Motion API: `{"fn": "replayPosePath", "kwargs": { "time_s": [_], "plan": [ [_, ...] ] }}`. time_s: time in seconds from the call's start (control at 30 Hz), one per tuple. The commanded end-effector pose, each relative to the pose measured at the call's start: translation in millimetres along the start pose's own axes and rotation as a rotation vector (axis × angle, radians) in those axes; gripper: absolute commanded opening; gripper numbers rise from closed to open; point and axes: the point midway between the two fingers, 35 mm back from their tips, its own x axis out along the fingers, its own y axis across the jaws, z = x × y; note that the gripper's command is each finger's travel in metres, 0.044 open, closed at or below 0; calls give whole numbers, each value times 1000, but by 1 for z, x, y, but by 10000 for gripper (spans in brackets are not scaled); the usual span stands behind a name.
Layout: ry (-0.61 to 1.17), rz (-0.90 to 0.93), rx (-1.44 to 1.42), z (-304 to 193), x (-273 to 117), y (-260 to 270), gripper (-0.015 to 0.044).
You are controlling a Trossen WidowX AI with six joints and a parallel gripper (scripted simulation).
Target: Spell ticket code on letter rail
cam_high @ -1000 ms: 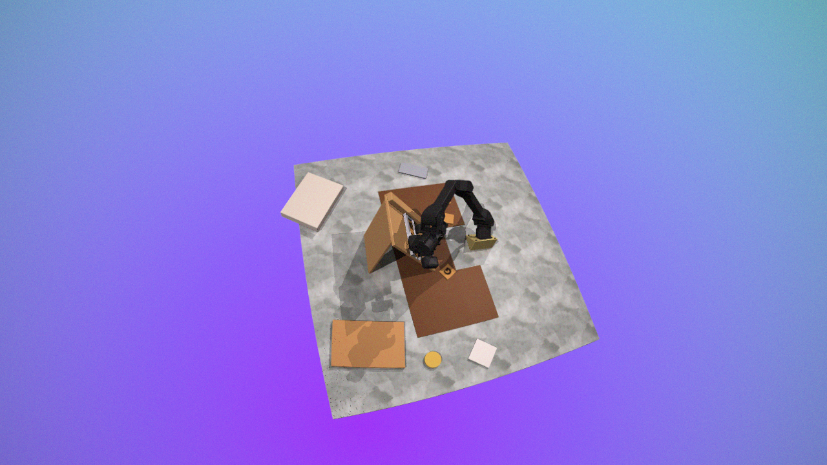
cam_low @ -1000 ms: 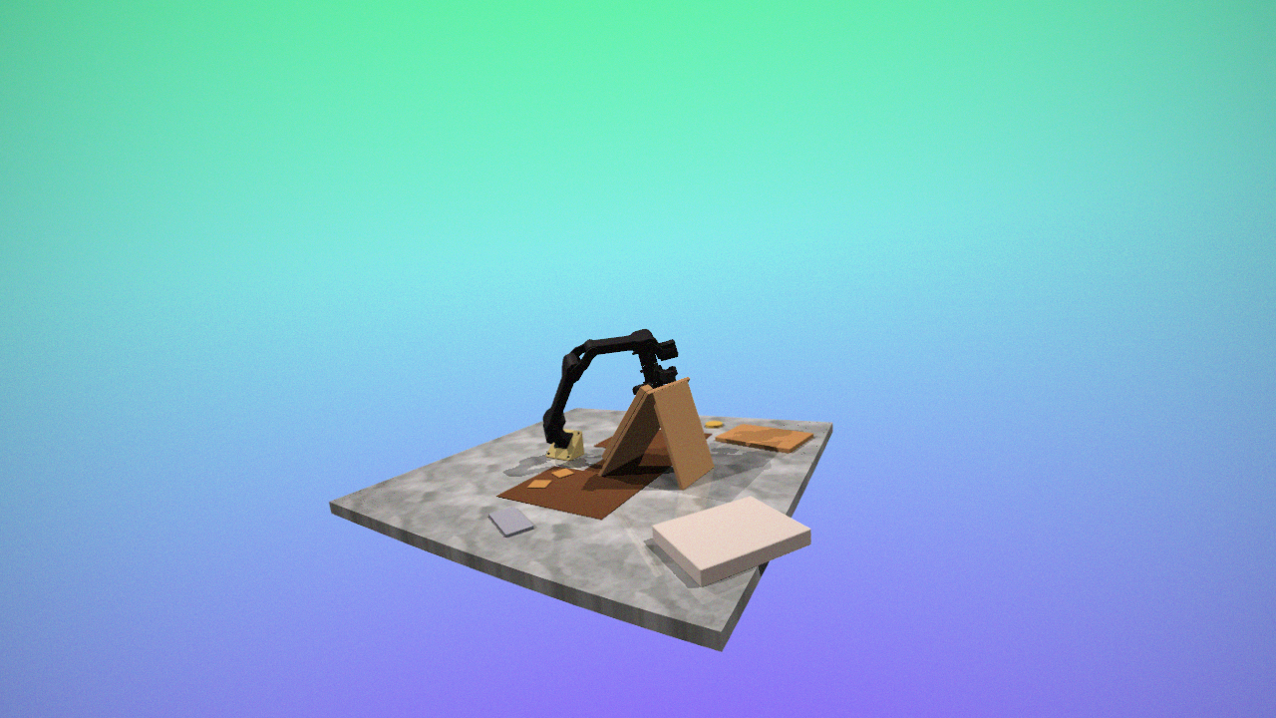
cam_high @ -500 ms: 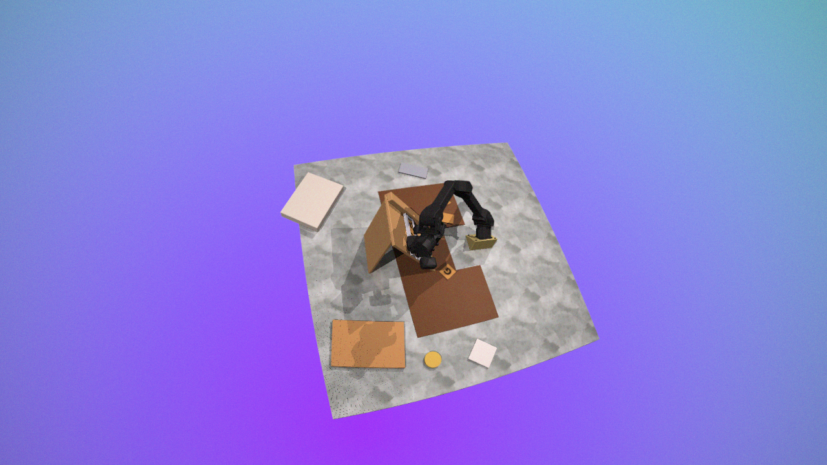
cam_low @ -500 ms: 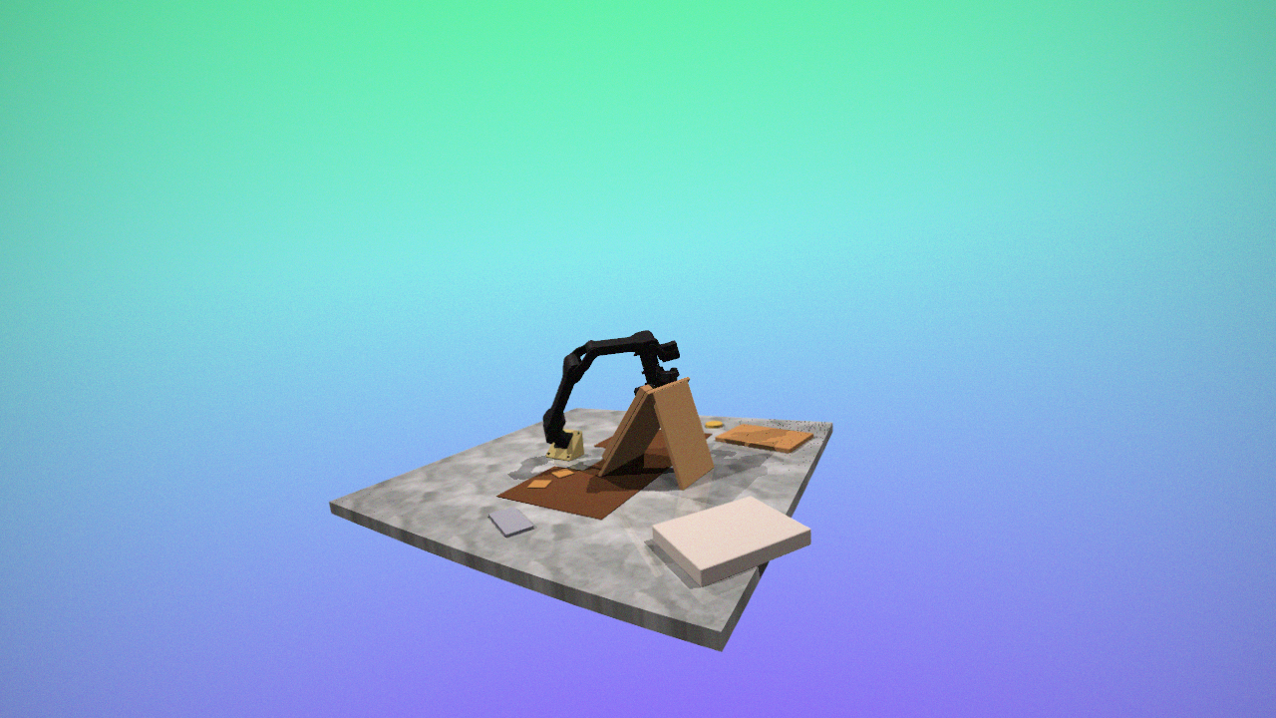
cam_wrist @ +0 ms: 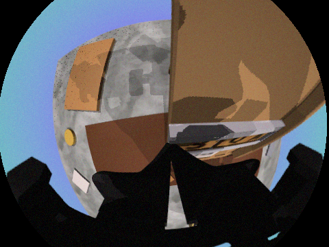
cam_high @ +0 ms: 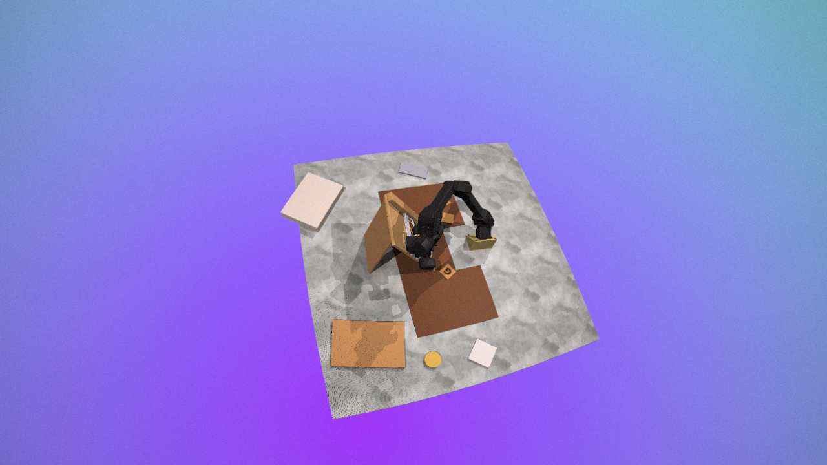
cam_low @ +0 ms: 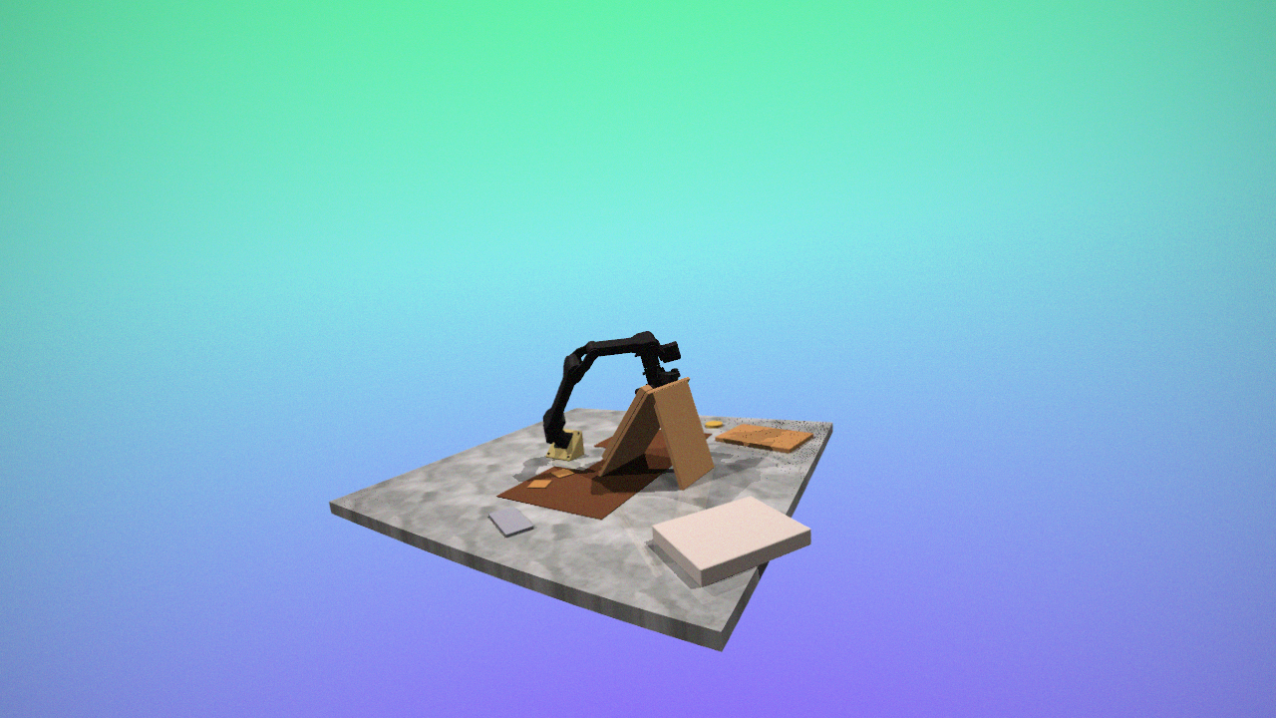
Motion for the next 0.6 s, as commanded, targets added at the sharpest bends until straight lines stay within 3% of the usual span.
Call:
{"fn": "replayPosePath", "kwargs": {
  "time_s": [0.0,0.57],
  "plan": [
    [-5,-1,-2,0,0,-1,0],
    [-5,-2,-2,0,-1,-8,0]
  ]
}}
